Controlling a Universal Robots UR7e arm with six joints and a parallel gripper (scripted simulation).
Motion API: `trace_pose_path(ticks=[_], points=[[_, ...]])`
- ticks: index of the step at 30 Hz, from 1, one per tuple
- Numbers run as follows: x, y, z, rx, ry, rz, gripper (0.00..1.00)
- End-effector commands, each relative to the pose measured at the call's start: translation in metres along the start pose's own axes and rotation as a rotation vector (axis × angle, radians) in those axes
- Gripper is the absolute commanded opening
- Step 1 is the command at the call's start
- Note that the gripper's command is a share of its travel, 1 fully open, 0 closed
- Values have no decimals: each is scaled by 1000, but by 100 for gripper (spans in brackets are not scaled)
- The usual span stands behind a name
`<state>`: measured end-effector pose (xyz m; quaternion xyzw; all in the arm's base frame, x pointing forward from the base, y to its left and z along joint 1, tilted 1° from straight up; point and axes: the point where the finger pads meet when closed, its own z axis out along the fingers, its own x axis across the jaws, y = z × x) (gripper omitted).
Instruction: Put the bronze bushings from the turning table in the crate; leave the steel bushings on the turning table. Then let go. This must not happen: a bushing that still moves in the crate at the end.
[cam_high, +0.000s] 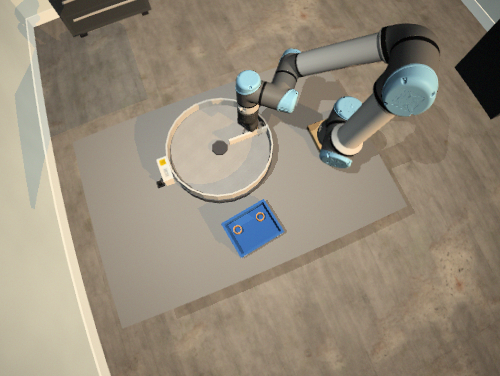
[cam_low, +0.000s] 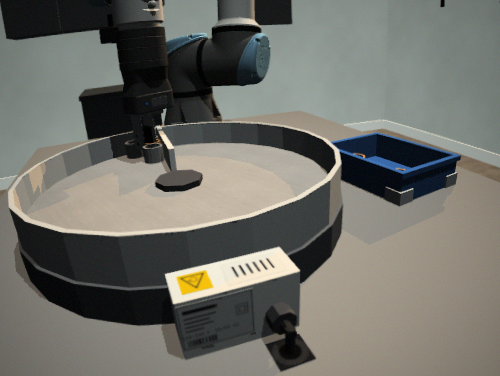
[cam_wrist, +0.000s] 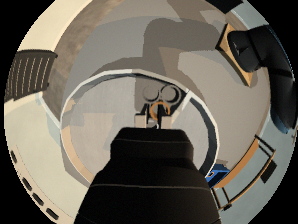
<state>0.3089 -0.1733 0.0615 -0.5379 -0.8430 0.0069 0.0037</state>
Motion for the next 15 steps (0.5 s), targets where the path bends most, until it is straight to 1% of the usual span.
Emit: trace_pose_path(ticks=[1, 6, 15], points=[[0, 0, 0, -1, -1, 0, 40], [0, 0, 7, -1, -1, 0, 40], [0, 0, 7, -1, -1, 0, 40]])
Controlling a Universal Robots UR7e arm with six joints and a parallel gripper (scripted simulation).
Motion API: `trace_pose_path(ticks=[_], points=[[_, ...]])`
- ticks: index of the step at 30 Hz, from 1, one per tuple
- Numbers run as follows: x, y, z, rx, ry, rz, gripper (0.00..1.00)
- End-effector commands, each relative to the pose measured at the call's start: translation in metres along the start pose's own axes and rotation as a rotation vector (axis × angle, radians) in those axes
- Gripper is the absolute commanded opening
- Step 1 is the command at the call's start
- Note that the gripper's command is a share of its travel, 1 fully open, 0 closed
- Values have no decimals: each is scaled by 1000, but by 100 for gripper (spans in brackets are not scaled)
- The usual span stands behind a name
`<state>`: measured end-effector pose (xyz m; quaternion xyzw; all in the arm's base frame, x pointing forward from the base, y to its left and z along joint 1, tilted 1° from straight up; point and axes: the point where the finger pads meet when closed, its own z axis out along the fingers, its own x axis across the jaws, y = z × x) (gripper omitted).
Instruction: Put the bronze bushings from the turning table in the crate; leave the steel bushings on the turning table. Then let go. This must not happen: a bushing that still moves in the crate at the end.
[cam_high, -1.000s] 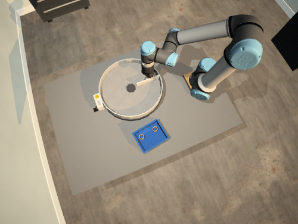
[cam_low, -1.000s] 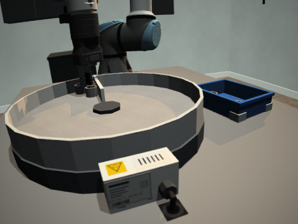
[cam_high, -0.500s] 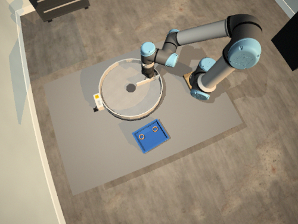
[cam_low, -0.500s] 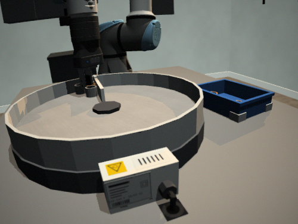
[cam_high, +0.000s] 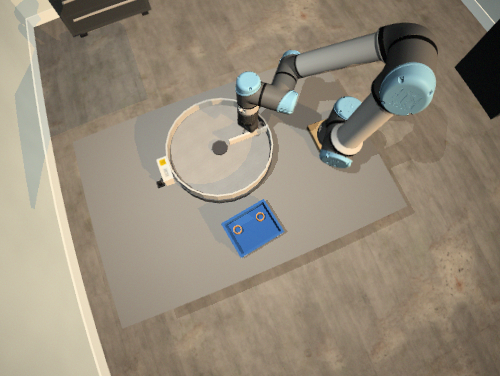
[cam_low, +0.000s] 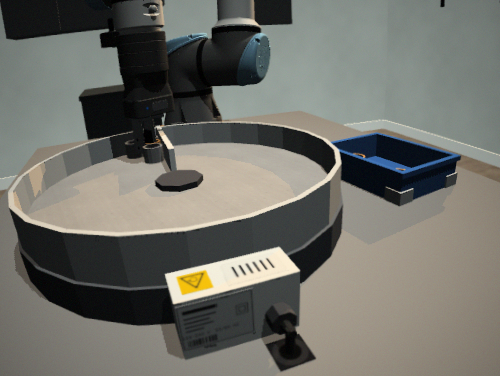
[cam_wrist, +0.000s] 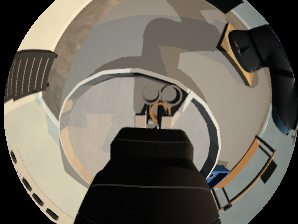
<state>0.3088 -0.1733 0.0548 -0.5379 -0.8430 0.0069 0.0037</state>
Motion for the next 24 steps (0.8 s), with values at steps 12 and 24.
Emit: trace_pose_path(ticks=[12, 24], points=[[0, 0, 7, -1, -2, 0, 40], [0, 0, 7, -1, -1, 0, 0]])
